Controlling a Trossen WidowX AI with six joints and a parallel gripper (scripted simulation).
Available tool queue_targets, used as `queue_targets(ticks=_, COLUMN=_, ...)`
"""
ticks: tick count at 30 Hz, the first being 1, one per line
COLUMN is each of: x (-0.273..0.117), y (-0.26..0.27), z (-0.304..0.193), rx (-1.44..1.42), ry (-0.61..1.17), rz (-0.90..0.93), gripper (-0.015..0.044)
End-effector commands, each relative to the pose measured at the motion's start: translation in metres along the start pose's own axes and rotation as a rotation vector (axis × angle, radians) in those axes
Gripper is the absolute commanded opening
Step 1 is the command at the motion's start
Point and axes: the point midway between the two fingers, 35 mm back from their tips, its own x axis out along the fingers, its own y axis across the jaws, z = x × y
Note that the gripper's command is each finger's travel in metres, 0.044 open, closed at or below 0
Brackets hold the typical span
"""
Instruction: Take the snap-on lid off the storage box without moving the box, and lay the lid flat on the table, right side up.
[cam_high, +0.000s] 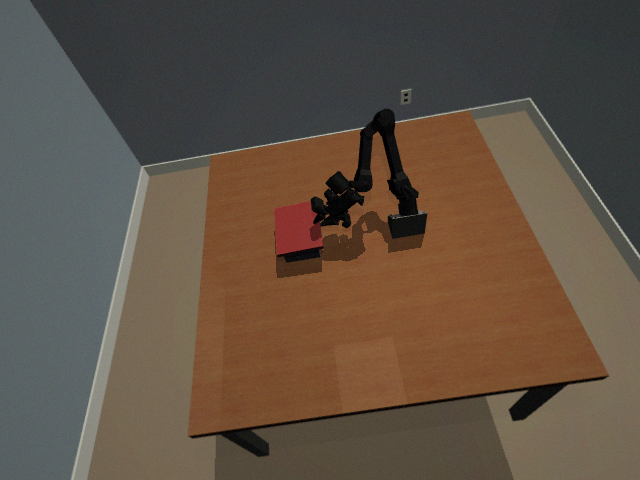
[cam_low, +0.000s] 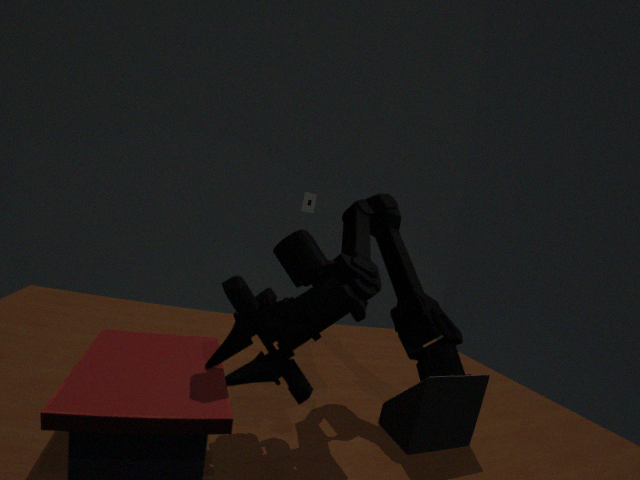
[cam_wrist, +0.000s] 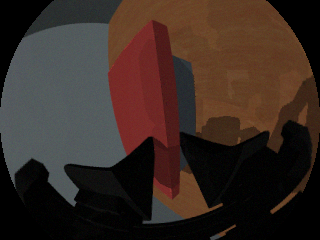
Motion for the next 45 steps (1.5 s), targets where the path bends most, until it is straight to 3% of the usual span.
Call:
queue_targets(ticks=1, x=-0.0015, y=0.0016, z=-0.0003, rx=0.002, ry=-0.002, rz=0.002, gripper=0.0000)
queue_targets(ticks=45, x=-0.0048, y=0.0069, z=-0.0009, rx=0.000, ry=-0.001, rz=0.003, gripper=0.0000)
